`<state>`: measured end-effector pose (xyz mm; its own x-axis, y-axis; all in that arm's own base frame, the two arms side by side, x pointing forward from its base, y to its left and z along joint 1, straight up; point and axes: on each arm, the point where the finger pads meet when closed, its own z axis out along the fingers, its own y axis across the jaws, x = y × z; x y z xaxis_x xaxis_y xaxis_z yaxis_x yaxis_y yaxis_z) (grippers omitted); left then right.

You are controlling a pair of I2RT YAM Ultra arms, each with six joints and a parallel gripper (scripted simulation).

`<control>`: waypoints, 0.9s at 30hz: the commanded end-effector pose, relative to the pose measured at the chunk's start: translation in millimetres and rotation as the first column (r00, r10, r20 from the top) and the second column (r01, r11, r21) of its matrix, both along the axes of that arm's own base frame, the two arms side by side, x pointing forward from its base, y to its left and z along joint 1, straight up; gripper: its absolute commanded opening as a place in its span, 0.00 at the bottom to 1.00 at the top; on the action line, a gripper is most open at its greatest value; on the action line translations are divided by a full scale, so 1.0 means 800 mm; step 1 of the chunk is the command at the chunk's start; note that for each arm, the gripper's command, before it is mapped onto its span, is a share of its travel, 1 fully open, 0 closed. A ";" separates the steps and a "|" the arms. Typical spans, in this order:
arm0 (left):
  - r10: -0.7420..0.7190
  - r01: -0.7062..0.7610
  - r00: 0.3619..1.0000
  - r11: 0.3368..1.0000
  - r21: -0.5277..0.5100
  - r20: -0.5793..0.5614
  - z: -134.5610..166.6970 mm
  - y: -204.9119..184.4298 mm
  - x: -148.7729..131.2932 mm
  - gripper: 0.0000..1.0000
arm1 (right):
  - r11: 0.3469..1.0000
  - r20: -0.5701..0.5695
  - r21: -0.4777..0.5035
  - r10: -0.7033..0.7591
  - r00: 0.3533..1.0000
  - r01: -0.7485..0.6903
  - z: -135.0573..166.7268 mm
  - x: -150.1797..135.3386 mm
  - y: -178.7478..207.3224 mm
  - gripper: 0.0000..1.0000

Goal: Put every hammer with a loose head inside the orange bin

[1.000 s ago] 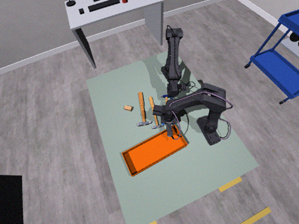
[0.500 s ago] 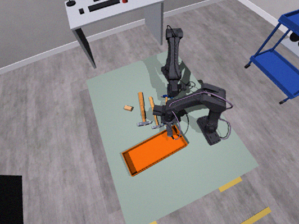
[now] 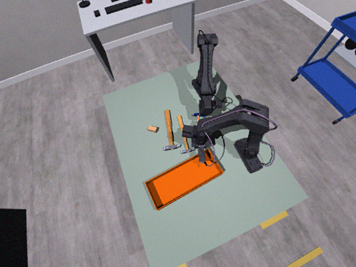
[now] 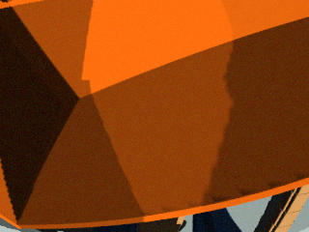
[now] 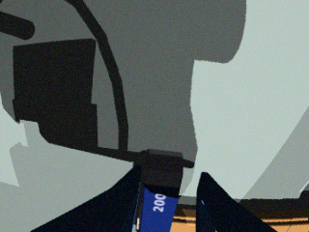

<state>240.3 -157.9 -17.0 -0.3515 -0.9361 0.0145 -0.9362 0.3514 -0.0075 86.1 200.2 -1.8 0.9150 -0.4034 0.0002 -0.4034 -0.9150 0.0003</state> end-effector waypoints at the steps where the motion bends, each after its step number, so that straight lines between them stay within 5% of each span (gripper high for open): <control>1: 0.000 0.000 1.000 1.000 0.012 0.004 -0.001 0.001 0.002 0.20 | 1.000 0.004 0.011 0.004 1.000 -0.004 0.002 0.001 0.004 0.32; 18: 0.000 0.000 1.000 1.000 0.012 0.004 -0.001 0.001 0.002 0.20 | 1.000 0.004 0.011 0.004 1.000 -0.004 0.002 0.001 0.004 0.11; 19: 0.000 0.000 1.000 1.000 0.012 0.004 -0.001 0.001 0.002 0.20 | 1.000 0.004 0.011 0.004 1.000 -0.004 0.002 0.001 0.004 0.00; 20: 0.000 0.000 1.000 1.000 0.012 0.004 -0.001 0.001 0.002 0.20 | 1.000 0.004 0.011 0.004 1.000 -0.004 0.002 0.001 0.004 0.11; 27: 0.007 -0.007 1.000 0.999 0.041 -0.003 -0.003 0.008 0.001 0.20 | 1.000 0.003 0.008 0.008 1.000 -0.008 0.001 -0.003 -0.003 0.12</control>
